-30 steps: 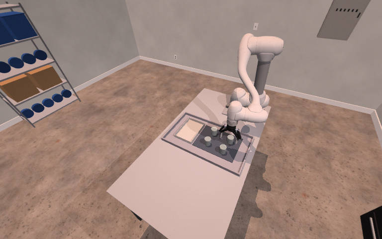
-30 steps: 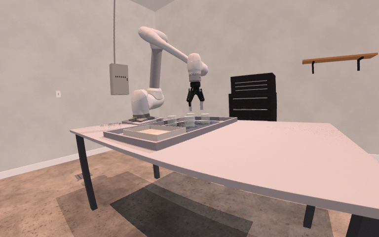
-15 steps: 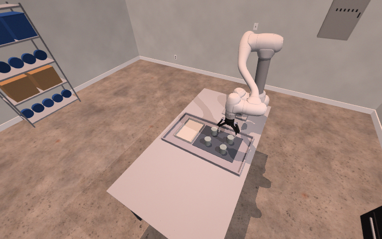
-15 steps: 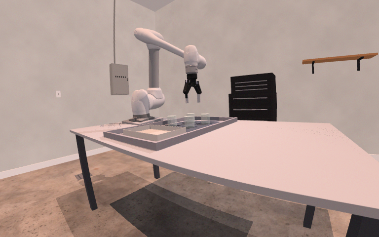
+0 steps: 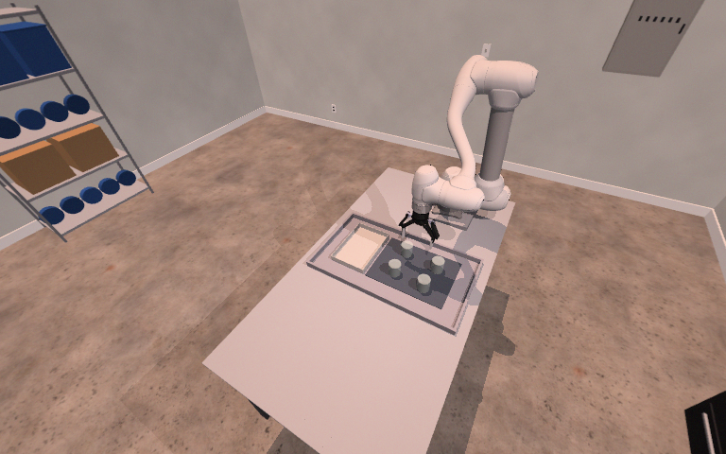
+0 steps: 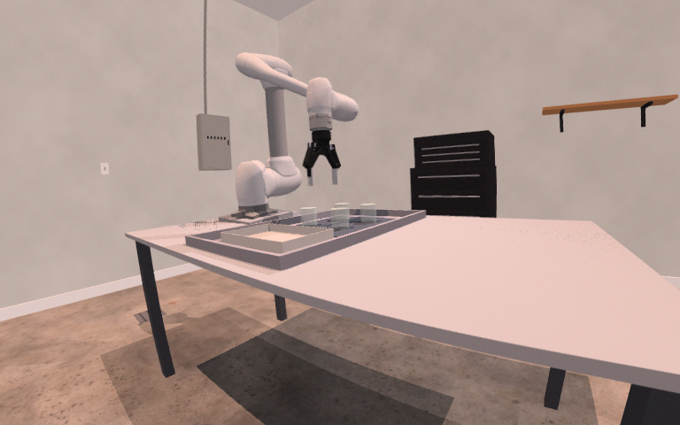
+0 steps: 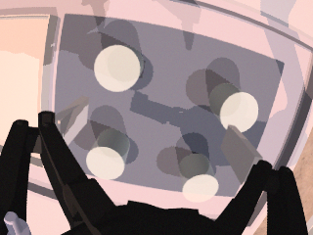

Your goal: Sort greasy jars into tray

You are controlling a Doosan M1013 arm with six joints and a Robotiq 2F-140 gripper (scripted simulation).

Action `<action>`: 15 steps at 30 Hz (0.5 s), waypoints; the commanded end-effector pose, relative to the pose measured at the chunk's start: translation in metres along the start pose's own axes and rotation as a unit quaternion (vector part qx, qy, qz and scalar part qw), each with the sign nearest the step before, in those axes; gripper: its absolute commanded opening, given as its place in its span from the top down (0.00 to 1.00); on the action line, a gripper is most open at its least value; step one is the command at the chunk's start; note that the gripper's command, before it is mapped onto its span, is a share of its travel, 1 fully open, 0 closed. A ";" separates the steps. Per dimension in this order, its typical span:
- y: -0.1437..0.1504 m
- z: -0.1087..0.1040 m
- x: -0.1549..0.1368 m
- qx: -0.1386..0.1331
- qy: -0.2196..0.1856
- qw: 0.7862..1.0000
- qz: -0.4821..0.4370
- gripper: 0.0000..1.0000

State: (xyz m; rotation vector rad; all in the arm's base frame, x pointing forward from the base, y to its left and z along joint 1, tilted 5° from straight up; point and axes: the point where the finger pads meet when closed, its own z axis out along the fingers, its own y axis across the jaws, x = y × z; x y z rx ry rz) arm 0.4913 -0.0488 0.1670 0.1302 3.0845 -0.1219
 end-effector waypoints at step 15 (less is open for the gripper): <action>-0.063 0.045 0.034 -0.003 0.003 1.000 0.000 0.00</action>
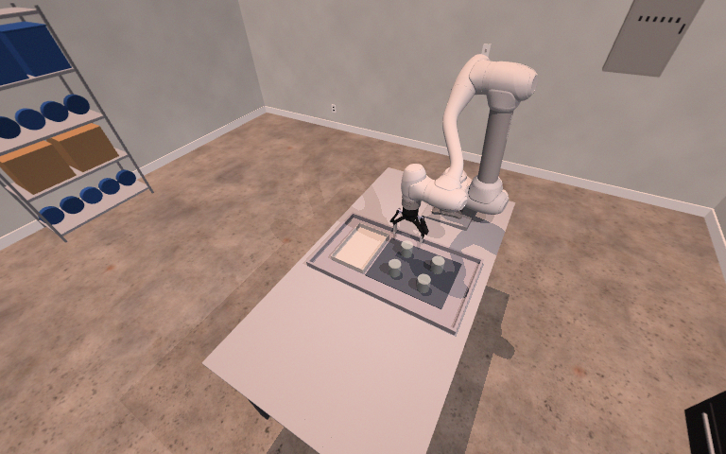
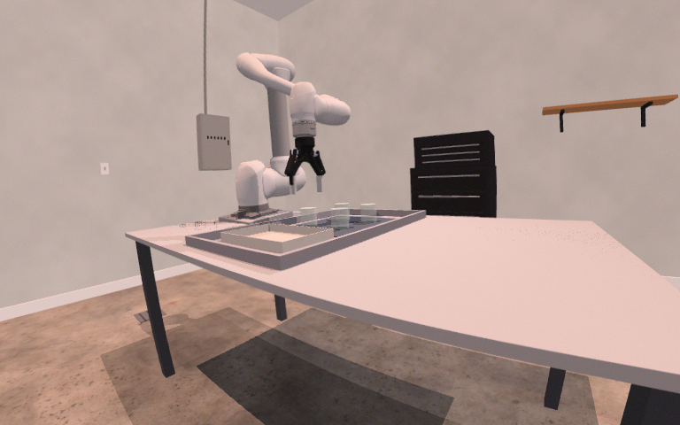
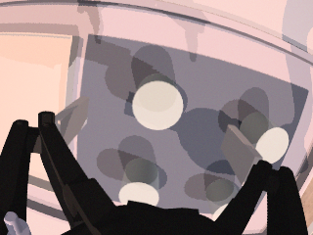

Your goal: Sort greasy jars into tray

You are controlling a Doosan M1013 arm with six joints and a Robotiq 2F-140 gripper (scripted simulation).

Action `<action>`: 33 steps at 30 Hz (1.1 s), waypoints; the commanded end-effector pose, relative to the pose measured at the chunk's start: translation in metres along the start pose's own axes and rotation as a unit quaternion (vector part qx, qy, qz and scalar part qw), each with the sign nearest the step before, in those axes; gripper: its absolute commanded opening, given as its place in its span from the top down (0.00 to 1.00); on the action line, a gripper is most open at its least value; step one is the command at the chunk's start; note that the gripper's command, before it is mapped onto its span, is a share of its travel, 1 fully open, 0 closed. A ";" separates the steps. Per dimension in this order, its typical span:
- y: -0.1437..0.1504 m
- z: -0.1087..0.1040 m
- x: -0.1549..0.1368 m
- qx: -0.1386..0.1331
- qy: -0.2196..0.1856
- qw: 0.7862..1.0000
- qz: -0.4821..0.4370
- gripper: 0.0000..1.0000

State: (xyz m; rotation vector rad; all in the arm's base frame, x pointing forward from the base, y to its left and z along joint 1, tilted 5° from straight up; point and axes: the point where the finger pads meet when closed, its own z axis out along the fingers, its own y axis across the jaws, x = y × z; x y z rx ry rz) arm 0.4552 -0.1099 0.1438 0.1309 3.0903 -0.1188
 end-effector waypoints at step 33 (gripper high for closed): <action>0.000 0.076 0.002 -0.002 0.000 1.000 0.000 0.00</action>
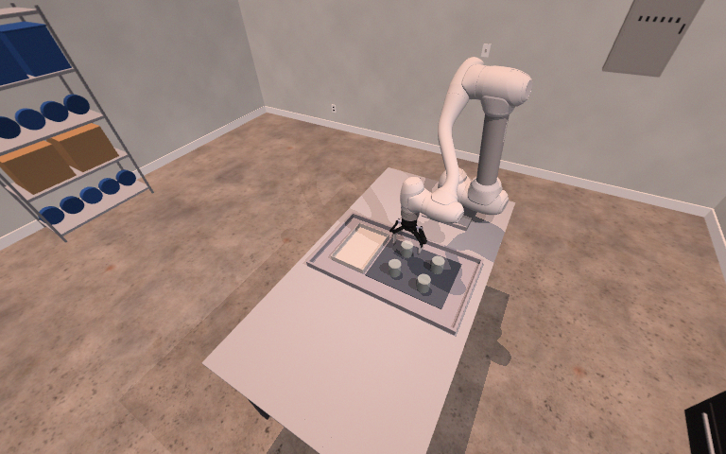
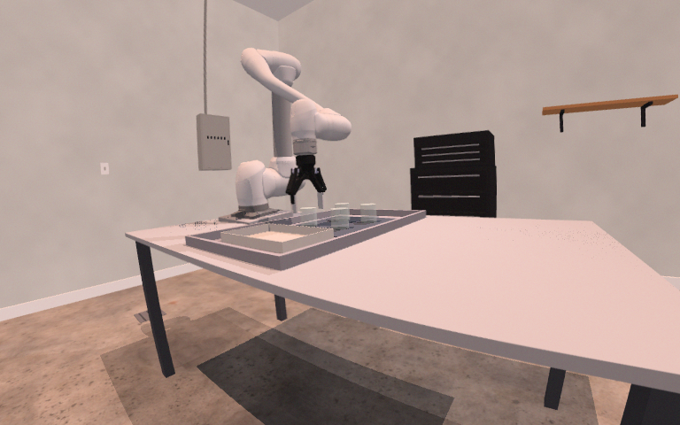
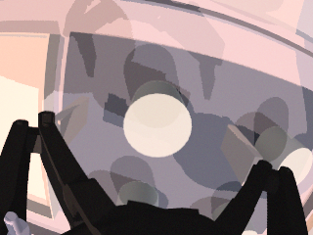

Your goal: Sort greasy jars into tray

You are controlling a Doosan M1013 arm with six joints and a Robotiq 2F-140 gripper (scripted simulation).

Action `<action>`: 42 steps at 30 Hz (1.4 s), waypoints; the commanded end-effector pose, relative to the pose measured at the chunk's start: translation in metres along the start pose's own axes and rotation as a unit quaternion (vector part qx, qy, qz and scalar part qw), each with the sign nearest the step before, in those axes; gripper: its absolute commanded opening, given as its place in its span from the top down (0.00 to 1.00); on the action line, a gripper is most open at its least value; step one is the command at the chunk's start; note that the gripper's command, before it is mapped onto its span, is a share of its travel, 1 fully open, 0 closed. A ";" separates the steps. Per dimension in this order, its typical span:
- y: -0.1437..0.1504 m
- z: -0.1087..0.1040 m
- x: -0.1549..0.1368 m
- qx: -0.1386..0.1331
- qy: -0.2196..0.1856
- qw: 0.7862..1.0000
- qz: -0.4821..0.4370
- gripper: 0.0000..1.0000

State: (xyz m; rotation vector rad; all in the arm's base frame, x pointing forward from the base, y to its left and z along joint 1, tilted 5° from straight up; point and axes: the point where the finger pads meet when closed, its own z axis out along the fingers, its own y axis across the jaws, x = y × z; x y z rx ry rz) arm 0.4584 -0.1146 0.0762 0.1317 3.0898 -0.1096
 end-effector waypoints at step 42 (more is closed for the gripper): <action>-0.001 0.025 0.002 0.001 0.000 1.000 0.000 0.43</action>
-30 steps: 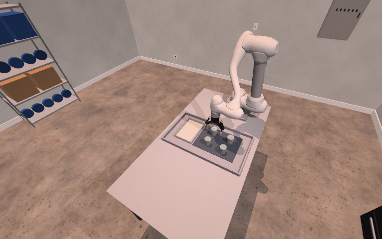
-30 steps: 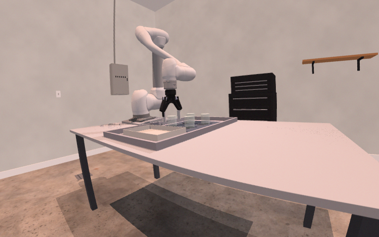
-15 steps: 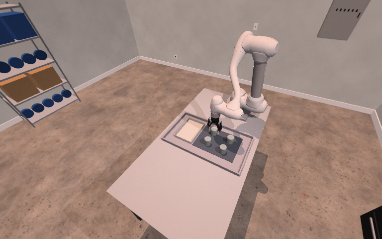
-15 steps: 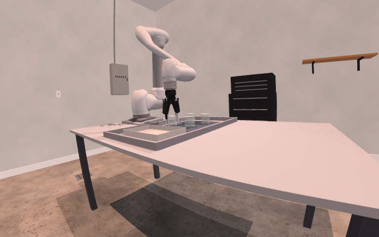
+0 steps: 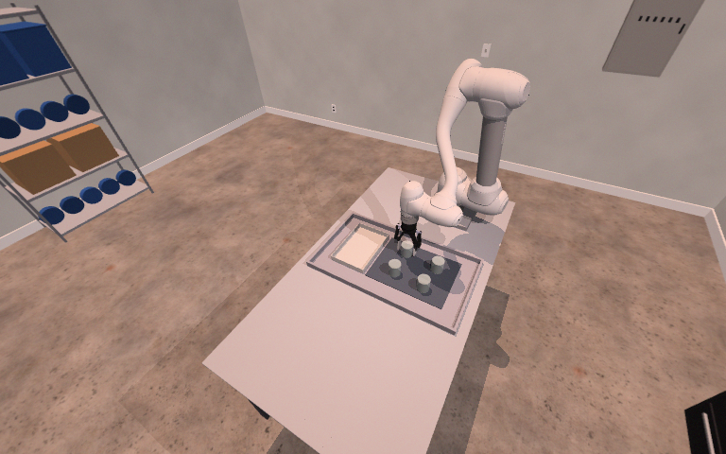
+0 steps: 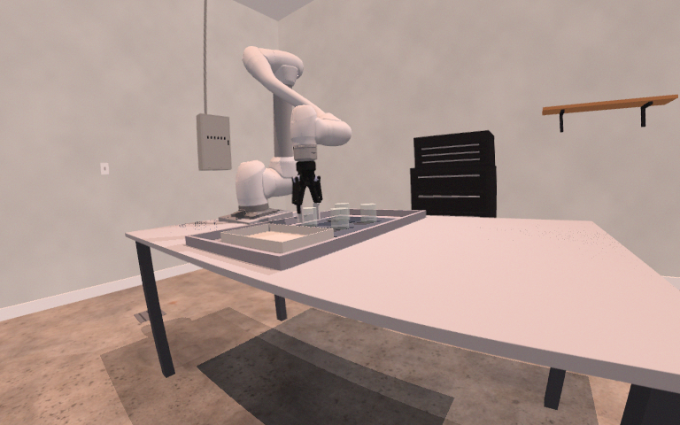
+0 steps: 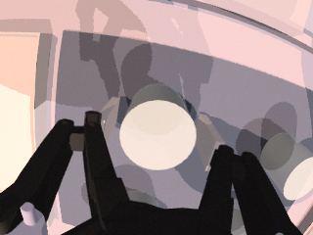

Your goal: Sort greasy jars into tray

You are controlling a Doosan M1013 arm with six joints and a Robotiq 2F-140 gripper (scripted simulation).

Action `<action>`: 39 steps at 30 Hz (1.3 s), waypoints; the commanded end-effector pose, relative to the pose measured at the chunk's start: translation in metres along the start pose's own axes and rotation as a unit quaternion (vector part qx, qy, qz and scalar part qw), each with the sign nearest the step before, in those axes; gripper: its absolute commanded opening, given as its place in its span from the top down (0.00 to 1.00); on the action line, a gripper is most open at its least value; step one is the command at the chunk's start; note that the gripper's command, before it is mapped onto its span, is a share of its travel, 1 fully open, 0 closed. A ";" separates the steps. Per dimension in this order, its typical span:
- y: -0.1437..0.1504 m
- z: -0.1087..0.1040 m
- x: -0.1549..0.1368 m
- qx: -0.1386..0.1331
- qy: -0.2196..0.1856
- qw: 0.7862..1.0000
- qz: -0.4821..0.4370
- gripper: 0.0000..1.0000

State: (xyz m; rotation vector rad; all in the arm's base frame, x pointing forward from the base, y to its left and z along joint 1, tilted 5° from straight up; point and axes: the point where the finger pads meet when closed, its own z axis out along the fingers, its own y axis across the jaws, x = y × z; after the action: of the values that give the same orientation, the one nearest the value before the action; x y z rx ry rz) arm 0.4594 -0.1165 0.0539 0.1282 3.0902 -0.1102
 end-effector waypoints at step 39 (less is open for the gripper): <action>-0.001 0.003 0.002 0.001 0.000 1.000 0.001 0.49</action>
State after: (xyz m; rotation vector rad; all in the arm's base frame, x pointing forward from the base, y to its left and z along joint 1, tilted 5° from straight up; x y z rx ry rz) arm 0.4593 -0.1165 0.0538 0.1281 3.0903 -0.1103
